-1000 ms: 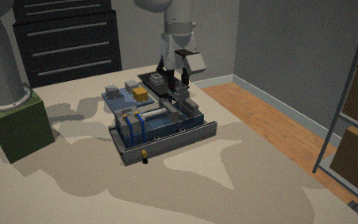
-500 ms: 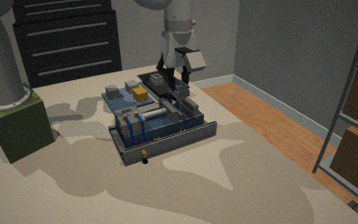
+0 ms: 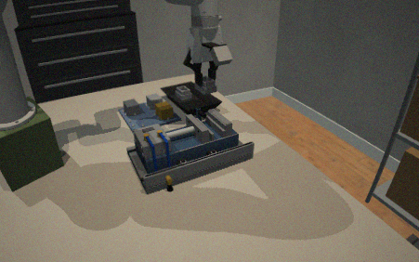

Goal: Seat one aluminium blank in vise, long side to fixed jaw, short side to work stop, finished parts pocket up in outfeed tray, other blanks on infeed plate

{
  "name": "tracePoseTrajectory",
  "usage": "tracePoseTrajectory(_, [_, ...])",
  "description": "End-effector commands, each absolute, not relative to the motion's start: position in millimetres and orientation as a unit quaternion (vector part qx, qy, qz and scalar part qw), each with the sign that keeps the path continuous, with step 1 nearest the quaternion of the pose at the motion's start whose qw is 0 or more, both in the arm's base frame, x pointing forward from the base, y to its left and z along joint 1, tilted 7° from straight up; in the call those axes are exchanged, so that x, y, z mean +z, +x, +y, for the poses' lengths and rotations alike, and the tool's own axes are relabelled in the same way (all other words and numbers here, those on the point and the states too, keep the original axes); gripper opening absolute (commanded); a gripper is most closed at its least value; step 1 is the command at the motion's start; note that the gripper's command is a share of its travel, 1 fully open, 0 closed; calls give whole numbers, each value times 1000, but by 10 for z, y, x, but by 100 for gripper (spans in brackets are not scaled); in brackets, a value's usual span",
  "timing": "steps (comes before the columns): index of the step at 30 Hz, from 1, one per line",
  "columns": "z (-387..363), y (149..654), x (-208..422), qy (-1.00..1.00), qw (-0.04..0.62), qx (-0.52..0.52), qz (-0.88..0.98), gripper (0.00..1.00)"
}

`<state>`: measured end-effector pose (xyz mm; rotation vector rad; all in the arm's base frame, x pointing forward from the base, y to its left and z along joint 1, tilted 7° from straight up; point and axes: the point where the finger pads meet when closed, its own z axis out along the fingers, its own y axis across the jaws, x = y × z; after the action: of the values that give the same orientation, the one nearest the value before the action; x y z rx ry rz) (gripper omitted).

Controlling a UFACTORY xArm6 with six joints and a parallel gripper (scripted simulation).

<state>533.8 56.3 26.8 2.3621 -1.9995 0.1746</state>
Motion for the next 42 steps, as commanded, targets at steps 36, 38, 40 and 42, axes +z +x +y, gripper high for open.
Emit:
tracePoseTrajectory(36, [1808, 5413, 131, 766, 23, 59, -639, 0])
tracePoseTrajectory(38, [1807, 5414, 123, 766, 23, 59, -639, 0])
tracePoseTrajectory(40, [1806, 5415, 112, 766, 23, 59, -639, 0])
tracePoseTrajectory(42, [1805, 5415, 98, 767, 23, 59, -639, 0])
